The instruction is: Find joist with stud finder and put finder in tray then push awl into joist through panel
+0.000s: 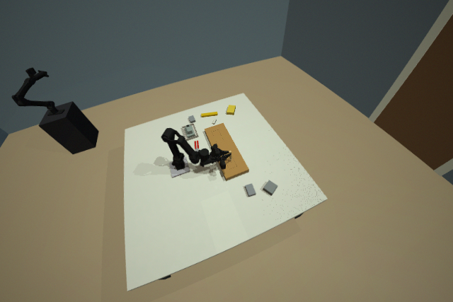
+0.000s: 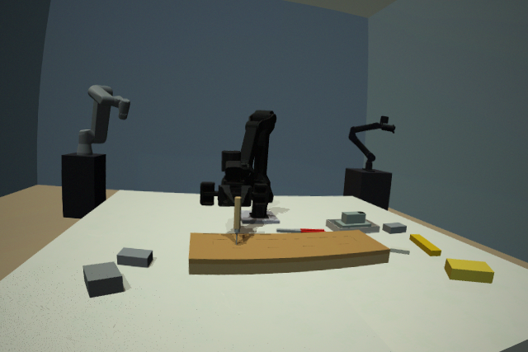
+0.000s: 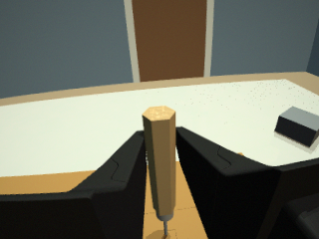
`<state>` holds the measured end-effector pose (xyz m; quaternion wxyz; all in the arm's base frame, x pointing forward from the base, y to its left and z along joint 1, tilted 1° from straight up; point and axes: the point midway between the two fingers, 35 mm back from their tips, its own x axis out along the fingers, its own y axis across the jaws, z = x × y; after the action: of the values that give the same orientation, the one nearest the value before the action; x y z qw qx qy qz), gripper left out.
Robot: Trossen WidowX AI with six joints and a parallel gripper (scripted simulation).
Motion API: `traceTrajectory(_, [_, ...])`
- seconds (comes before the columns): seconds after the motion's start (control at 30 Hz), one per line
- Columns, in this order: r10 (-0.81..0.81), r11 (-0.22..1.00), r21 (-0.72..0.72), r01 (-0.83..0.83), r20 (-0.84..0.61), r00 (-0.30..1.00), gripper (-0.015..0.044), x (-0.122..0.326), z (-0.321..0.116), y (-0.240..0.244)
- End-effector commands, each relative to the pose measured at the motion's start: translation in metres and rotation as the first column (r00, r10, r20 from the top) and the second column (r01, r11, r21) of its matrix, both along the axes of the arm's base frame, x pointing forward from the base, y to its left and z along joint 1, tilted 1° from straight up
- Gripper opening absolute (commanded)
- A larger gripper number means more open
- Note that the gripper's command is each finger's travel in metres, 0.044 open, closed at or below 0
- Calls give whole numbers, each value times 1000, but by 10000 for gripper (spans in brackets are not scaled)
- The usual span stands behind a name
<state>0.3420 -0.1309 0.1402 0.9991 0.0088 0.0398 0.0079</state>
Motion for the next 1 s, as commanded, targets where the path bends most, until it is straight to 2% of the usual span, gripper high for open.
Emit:
traceTrajectory(0.0, [2, 1000, -5, -2, 2, 1000, 0, -1, -6, 1])
traceTrajectory(0.97, [2, 1000, -5, -2, 2, 1000, 0, -1, -14, 2])
